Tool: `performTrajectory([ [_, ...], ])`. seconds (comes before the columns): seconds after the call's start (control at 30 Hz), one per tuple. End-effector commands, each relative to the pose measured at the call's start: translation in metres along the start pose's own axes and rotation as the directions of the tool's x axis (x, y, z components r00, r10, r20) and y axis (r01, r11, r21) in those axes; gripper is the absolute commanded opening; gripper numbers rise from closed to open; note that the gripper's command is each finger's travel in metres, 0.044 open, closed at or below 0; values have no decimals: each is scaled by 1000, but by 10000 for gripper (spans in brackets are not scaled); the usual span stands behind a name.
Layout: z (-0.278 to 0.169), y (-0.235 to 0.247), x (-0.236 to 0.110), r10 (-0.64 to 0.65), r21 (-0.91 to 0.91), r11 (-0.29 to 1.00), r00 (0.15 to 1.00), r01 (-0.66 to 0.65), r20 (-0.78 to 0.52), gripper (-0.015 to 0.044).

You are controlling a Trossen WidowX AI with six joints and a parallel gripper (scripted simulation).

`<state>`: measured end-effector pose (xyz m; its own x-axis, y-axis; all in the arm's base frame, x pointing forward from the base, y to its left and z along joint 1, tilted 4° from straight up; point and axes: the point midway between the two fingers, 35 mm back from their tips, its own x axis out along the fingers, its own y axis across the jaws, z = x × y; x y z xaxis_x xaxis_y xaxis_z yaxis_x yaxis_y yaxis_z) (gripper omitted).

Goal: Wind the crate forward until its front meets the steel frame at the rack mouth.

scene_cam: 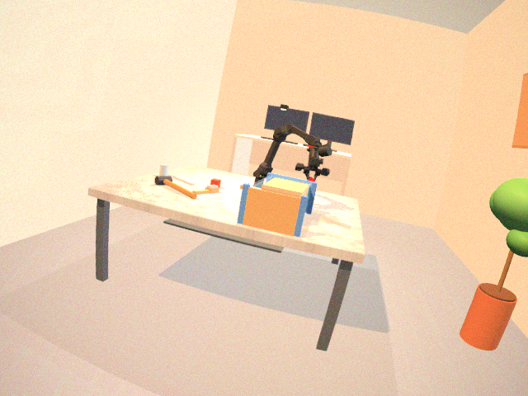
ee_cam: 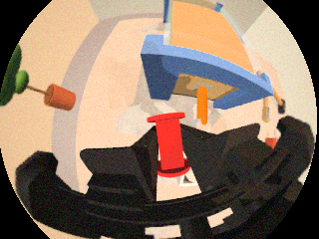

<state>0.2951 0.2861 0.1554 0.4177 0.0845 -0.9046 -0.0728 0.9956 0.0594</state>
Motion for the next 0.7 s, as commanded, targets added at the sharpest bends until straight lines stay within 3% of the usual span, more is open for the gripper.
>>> performTrajectory([
  [0.0, -19, 15, -5, 27, -25, 999, 999, -28, -38, 0],
  [0.2, -10, 10, -5, 11, -7, 1000, 1000, -11, -5, 0],
  [0.67, -11, 11, -6, 13, -11, 1000, 1000, -13, -6, 368],
])
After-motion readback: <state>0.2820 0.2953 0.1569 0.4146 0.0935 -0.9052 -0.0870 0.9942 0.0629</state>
